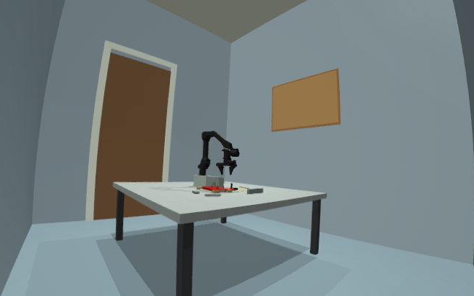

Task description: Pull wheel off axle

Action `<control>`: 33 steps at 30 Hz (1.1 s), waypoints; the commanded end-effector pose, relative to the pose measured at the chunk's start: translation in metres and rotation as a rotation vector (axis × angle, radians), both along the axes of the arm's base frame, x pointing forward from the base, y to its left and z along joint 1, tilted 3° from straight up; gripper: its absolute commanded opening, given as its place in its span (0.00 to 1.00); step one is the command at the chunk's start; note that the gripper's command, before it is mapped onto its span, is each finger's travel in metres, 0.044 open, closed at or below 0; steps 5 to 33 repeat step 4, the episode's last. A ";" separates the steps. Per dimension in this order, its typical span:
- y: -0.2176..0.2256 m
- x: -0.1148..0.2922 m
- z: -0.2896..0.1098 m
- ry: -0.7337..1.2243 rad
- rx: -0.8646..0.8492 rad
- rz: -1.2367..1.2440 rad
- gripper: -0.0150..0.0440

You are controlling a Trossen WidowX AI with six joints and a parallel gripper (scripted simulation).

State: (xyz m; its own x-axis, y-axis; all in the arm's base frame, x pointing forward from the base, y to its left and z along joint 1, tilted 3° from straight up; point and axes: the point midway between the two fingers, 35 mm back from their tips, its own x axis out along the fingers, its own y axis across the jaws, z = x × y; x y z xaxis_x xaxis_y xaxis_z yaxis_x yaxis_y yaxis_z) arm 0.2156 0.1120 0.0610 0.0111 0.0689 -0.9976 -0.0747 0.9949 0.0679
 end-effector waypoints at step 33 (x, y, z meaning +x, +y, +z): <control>0.000 -0.001 -0.001 0.005 -0.001 0.005 1.00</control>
